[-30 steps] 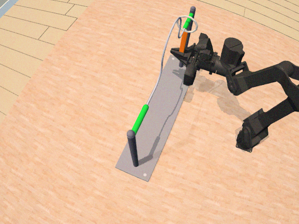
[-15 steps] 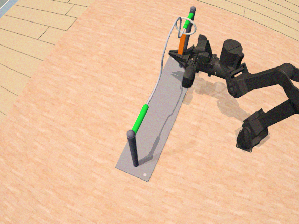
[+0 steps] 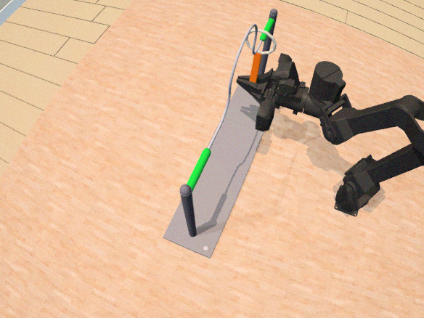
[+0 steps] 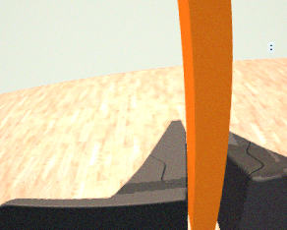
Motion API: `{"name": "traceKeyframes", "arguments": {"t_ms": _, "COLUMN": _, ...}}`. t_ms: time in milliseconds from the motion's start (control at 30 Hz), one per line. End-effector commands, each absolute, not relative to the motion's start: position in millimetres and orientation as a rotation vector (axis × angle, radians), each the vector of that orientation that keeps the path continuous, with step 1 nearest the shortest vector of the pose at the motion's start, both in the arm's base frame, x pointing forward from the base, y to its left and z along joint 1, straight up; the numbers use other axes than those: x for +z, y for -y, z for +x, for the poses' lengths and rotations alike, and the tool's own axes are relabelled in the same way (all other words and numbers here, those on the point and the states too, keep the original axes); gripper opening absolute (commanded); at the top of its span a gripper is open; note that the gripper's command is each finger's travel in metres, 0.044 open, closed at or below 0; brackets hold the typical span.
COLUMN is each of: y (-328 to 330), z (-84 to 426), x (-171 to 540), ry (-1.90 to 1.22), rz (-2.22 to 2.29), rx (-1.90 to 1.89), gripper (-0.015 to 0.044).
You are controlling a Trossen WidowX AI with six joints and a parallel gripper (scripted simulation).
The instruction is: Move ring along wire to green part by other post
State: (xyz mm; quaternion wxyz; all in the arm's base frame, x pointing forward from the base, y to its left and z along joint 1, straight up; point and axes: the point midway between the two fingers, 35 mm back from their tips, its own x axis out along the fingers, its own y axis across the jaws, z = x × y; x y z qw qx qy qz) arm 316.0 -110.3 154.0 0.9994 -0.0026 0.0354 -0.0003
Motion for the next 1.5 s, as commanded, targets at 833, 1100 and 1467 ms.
{"name": "traceKeyframes", "arguments": {"t_ms": 833, "y": 46, "z": 316, "x": 160, "ry": -0.067, "rz": 0.280, "rx": 0.012, "gripper": -0.0150}}
{"name": "traceKeyframes", "arguments": {"t_ms": 1100, "y": 19, "z": 316, "x": 170, "ry": -0.064, "rz": 0.447, "rx": 0.021, "gripper": -0.0150}}
{"name": "traceKeyframes", "arguments": {"t_ms": 1467, "y": -9, "z": 303, "x": 189, "ry": -0.166, "rz": 0.644, "rx": 0.069, "gripper": -0.0150}}
